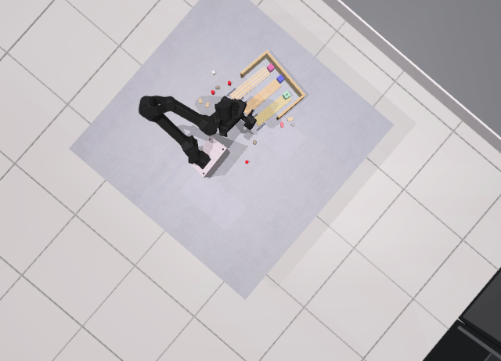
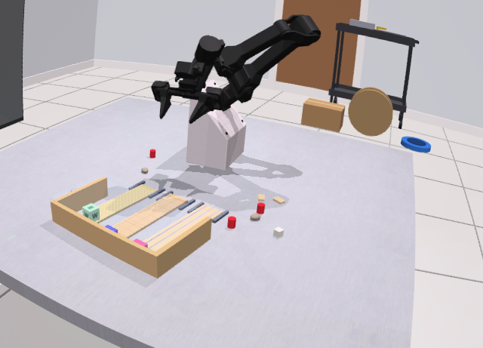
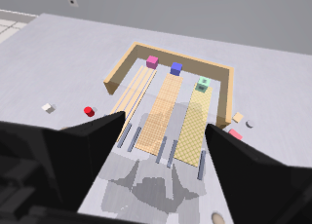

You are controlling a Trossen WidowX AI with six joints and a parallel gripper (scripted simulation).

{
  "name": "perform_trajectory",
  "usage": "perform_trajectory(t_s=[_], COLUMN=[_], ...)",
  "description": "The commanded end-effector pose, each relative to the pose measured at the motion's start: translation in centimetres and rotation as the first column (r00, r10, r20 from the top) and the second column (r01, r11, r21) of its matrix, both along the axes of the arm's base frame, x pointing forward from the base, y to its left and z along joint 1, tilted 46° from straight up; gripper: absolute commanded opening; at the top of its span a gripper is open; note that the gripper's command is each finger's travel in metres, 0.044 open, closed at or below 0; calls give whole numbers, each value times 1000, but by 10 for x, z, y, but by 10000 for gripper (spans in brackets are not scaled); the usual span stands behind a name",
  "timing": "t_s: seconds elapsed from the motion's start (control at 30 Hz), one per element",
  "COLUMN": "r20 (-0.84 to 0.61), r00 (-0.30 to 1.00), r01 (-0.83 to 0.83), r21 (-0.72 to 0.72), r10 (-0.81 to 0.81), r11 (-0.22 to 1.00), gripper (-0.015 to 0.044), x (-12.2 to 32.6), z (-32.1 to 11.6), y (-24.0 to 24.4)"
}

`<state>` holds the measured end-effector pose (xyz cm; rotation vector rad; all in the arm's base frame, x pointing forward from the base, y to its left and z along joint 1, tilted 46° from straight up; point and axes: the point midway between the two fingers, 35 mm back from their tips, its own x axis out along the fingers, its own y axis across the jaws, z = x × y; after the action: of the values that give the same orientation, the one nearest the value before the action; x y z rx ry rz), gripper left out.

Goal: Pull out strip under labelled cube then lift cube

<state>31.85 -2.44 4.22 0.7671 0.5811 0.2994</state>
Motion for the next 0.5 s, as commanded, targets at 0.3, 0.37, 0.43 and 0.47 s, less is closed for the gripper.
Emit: perform_trajectory(t_s=[0.3,0.37,0.43,0.47], r20=[-380,-442,-500,-526], r00=[904,864,818,794], r01=[-201,-245,-290,-310], r21=[29,45,67,83], r10=[197,239,283,306], r11=[979,968,955,947], gripper=[59,6,0,0], x=[52,55,57,58], z=[-72,-85,-96,-100], y=[2,5,9,11])
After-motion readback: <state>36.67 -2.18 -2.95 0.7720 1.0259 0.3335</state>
